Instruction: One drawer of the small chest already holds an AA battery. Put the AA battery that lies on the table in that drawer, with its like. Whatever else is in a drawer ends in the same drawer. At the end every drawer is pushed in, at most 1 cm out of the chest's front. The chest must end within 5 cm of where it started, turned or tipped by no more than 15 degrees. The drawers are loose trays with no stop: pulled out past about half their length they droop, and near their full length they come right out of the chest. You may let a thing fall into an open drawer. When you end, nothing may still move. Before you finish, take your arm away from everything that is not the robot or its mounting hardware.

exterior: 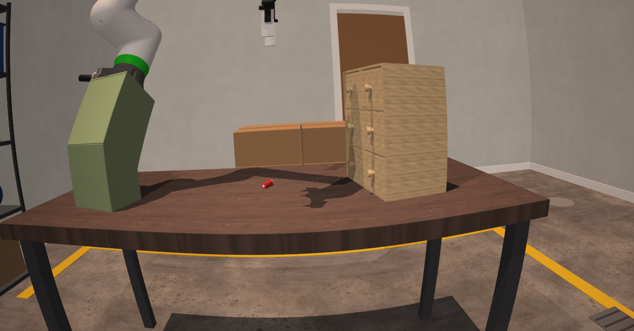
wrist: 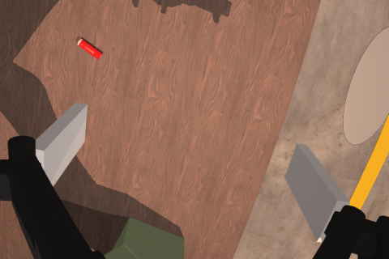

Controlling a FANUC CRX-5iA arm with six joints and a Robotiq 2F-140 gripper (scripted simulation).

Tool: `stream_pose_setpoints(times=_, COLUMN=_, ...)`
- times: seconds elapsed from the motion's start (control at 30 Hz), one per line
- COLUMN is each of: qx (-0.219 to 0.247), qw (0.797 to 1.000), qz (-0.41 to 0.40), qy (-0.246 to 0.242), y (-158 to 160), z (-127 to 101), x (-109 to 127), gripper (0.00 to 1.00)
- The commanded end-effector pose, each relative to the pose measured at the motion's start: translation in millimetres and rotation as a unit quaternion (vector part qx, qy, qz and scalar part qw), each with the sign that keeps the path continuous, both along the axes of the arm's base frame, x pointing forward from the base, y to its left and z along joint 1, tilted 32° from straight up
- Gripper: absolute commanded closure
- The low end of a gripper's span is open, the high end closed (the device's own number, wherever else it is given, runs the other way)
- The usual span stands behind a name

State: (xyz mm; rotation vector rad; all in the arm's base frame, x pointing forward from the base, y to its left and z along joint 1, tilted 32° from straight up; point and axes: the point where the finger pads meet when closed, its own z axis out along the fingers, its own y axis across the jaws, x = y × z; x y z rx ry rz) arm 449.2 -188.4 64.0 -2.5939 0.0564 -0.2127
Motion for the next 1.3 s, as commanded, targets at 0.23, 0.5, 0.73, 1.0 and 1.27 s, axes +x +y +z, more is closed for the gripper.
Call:
stream_pose_setpoints(times=0.23, qx=-0.004, qw=1.000, qz=0.019, qy=-0.012, y=22, z=-38, x=9, gripper=0.00)
stream_pose_setpoints(times=0.5, qx=-0.010, qw=0.998, qz=0.046, qy=-0.029, y=53, z=-92, x=21, gripper=0.00)
stream_pose_setpoints(times=0.73, qx=-0.012, qw=0.998, qz=0.056, qy=-0.035, y=64, z=-111, x=26, gripper=0.00)
stream_pose_setpoints(times=1.0, qx=-0.016, qw=0.998, qz=0.053, qy=-0.034, y=62, z=-115, x=27, gripper=0.00)
stream_pose_setpoints(times=1.27, qx=-0.085, qw=0.996, qz=-0.002, qy=-0.024, y=24, z=-171, x=38, gripper=0.00)
